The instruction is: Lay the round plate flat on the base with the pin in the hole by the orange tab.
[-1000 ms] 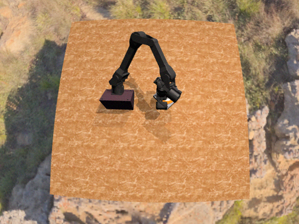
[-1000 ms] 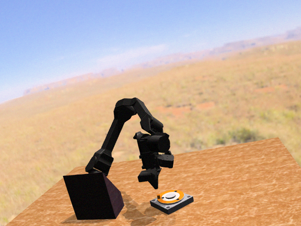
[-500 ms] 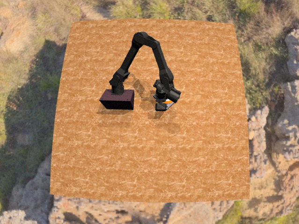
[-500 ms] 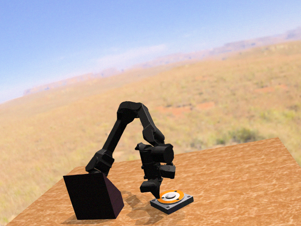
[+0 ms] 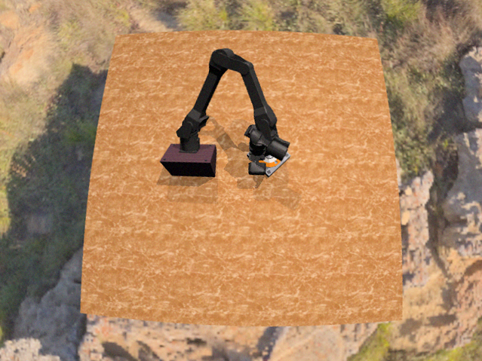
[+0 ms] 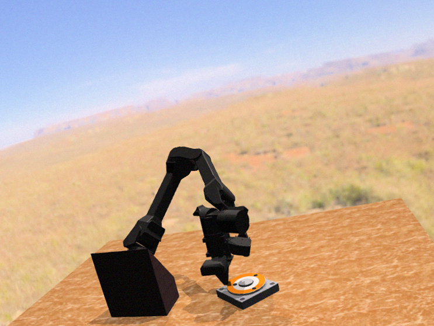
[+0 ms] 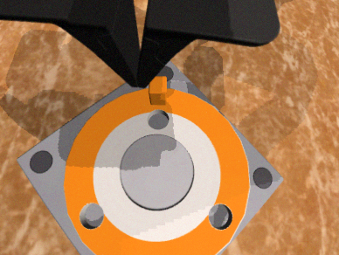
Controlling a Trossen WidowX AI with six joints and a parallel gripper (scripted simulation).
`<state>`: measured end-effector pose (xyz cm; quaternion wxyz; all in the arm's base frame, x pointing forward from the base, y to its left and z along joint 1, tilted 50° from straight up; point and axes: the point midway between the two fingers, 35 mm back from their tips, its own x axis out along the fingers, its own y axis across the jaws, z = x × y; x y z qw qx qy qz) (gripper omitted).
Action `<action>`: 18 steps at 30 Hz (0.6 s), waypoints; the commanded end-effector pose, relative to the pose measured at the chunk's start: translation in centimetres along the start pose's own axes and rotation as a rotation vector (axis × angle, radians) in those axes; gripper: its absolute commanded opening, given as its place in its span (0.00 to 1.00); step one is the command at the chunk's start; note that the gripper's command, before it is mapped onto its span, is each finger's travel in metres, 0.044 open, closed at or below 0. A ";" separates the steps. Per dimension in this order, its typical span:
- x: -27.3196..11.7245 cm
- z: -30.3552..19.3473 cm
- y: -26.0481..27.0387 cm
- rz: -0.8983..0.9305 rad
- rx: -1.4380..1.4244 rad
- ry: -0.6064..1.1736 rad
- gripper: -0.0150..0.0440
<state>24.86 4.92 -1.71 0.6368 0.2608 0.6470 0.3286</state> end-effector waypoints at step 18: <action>0.0 -0.1 2.7 0.008 0.001 -0.002 0.25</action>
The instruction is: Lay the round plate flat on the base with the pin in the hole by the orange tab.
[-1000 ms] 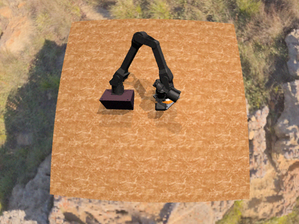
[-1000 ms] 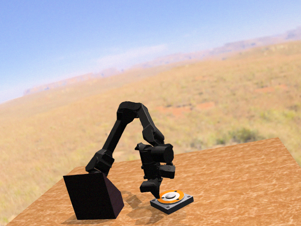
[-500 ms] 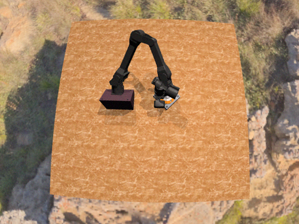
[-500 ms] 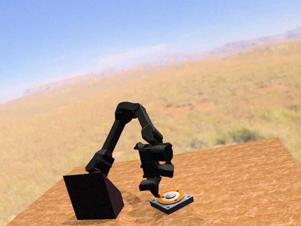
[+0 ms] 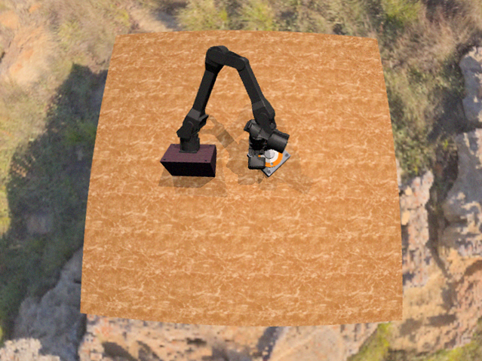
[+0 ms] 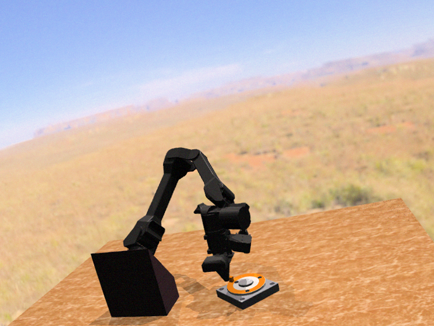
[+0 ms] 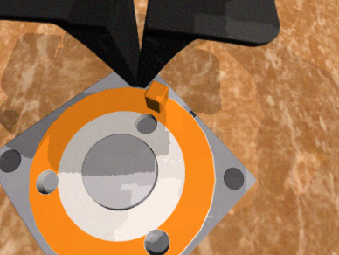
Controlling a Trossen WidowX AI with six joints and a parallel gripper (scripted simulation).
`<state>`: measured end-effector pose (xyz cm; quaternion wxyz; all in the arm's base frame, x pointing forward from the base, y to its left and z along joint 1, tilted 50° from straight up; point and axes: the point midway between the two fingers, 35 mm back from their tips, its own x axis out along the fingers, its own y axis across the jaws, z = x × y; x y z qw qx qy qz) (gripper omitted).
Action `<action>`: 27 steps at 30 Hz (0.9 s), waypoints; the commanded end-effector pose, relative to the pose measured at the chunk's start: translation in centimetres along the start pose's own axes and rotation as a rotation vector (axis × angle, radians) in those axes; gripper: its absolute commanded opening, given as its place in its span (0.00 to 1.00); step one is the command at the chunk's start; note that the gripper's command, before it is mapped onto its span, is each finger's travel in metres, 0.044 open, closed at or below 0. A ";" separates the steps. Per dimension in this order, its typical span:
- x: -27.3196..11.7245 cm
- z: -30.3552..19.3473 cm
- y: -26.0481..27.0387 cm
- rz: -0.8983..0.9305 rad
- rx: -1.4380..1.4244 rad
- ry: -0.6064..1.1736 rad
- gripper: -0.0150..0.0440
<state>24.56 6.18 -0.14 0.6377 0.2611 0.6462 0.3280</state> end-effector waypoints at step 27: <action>-4.5 0.6 1.9 0.006 0.002 0.001 0.25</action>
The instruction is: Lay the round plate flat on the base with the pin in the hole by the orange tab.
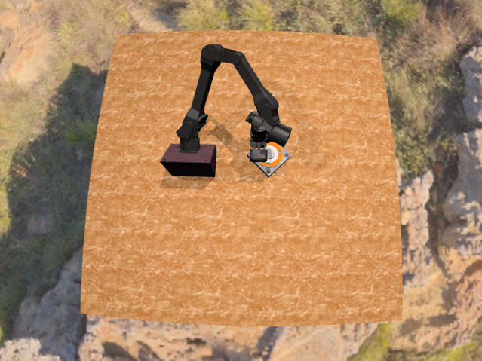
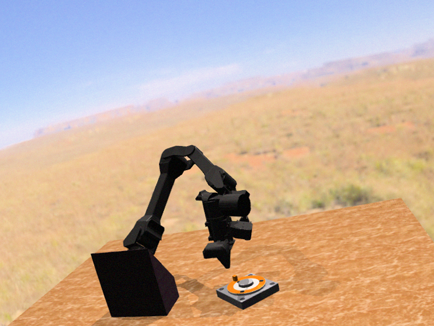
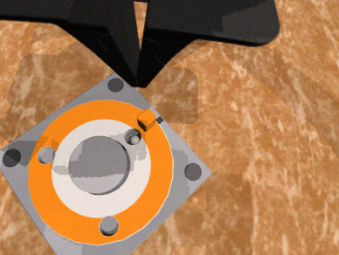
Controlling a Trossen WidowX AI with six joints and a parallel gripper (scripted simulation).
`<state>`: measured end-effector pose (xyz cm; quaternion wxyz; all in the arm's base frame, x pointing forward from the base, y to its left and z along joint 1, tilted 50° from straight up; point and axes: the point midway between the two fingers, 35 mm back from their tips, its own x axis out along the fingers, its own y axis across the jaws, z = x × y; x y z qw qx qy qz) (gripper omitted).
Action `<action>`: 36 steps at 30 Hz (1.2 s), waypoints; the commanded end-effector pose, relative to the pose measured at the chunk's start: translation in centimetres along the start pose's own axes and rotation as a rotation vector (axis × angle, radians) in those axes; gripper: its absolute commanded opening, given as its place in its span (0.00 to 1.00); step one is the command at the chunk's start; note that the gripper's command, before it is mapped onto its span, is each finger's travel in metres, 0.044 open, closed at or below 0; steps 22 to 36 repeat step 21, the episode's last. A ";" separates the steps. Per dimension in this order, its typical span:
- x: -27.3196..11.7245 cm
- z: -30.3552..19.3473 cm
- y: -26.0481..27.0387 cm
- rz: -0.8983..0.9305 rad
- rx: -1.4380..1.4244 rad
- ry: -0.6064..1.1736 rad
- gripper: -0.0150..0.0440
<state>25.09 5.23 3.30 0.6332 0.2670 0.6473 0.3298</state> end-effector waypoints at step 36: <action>-0.8 0.0 0.0 -0.001 0.000 -0.005 0.25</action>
